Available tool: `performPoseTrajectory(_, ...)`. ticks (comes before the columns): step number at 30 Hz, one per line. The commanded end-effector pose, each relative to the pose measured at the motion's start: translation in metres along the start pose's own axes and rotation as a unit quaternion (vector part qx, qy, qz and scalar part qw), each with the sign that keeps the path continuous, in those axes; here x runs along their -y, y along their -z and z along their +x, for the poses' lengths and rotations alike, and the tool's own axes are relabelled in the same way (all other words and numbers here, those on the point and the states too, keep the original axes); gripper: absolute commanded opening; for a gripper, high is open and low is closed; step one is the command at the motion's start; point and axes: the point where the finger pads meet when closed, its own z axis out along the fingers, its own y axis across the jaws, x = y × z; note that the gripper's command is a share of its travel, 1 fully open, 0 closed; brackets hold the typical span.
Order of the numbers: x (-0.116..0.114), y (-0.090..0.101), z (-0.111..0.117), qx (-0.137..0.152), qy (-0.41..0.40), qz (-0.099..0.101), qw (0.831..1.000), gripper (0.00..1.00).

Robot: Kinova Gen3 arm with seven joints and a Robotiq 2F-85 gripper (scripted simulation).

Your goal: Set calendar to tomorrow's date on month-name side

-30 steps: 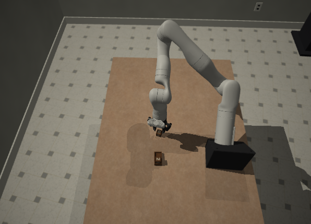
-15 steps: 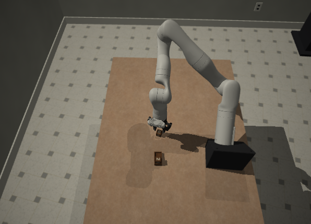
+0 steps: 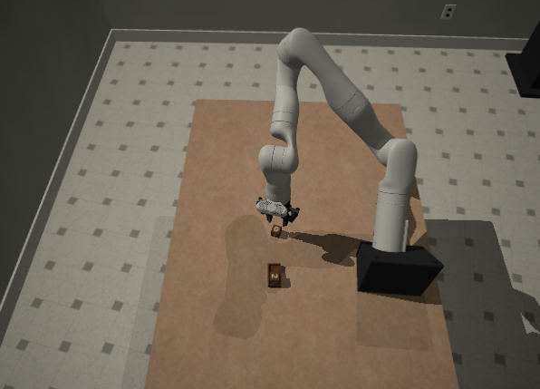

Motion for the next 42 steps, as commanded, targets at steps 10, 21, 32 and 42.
performPoseTrajectory(10, -0.0031, 0.0067, 0.0012, 0.002, -0.002, -0.004, 1.000, 0.46)
performPoseTrajectory(21, -0.0035, 0.0053, 0.0035, 0.096, -0.002, -0.003, 0.995, 0.46)
performPoseTrajectory(32, -0.0030, 0.0066, 0.0042, 0.128, -0.002, -0.005, 0.992, 0.46)
performPoseTrajectory(42, -0.0037, 0.0047, 0.0050, 0.175, -0.003, -0.003, 0.985, 0.46)
